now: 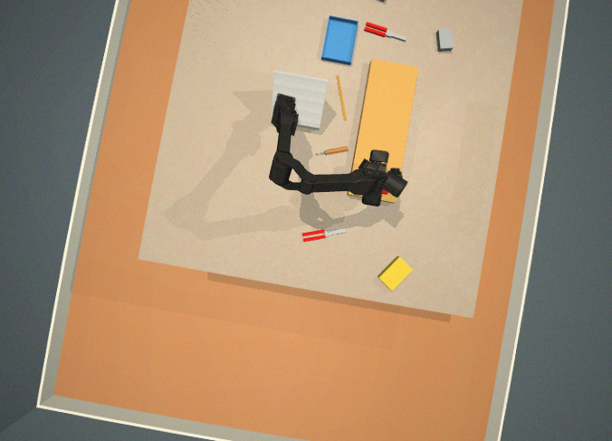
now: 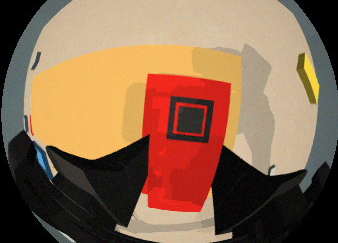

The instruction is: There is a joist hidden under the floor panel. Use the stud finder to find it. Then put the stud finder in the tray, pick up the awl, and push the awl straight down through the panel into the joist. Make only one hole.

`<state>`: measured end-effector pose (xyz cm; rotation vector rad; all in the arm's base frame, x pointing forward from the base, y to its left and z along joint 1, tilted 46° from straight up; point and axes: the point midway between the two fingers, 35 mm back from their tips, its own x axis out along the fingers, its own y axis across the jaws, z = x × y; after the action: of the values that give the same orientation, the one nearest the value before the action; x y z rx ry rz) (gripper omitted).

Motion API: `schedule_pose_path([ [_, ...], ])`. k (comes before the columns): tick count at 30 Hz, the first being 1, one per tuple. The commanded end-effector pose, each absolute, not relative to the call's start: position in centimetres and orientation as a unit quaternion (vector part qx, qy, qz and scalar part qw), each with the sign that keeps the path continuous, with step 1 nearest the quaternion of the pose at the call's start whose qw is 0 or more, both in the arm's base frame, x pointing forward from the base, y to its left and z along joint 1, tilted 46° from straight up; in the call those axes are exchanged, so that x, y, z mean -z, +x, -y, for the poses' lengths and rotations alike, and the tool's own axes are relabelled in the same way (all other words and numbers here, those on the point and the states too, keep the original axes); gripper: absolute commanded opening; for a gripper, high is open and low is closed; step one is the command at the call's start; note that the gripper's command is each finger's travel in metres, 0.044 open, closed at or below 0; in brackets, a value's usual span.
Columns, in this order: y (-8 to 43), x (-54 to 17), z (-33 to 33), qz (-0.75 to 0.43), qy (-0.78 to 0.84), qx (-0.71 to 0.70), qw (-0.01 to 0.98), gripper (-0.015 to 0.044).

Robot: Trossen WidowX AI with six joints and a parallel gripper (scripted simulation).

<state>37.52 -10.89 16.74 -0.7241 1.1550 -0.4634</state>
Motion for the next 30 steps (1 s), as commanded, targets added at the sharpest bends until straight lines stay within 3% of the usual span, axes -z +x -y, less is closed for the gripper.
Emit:
schedule_pose_path([
  [1, 37.5, -16.5, 11.0, -0.527, -0.333, 0.208, 0.754, 0.0000],
  [30, 37.2, -10.3, 5.2, -0.528, -0.332, 0.206, 0.754, 0.0000],
])
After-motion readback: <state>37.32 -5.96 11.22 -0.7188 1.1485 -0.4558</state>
